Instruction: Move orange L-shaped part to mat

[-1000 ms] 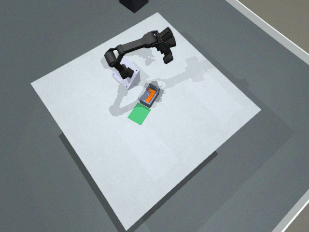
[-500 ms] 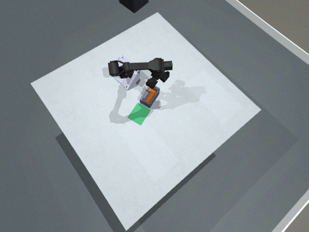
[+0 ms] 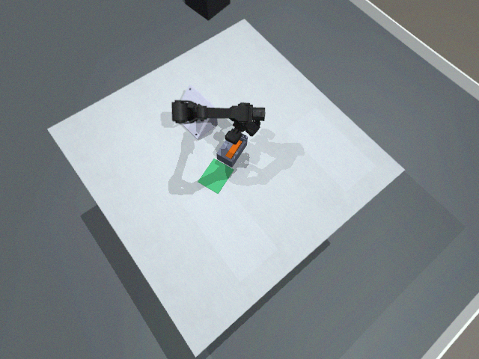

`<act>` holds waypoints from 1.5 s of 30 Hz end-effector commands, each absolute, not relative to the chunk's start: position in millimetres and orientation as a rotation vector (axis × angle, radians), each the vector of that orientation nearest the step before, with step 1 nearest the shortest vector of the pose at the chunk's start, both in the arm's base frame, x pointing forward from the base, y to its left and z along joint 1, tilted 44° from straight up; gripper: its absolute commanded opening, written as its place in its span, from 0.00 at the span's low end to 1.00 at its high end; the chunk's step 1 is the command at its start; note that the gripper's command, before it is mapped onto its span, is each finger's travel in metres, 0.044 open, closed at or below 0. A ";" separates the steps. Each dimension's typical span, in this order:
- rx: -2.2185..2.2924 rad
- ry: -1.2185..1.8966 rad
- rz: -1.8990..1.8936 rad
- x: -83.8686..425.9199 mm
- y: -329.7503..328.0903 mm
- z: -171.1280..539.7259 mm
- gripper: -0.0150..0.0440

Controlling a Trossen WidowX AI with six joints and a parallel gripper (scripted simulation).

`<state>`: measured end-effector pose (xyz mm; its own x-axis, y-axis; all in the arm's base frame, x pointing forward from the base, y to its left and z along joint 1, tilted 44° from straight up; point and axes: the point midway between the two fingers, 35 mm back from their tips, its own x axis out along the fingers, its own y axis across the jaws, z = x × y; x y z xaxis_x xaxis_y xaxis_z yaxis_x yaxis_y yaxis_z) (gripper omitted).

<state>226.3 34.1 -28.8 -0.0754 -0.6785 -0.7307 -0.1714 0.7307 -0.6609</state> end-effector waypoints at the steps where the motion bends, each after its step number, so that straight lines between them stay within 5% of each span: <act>1: -0.704 1.615 -0.479 225.6 26.7 -36.2 0.56; 45: -0.705 1.614 -0.480 223.1 1.6 -62.4 0.56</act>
<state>223.8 4.5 -62.8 -0.0634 -0.6749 -0.7352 -0.1709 0.7331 -0.6583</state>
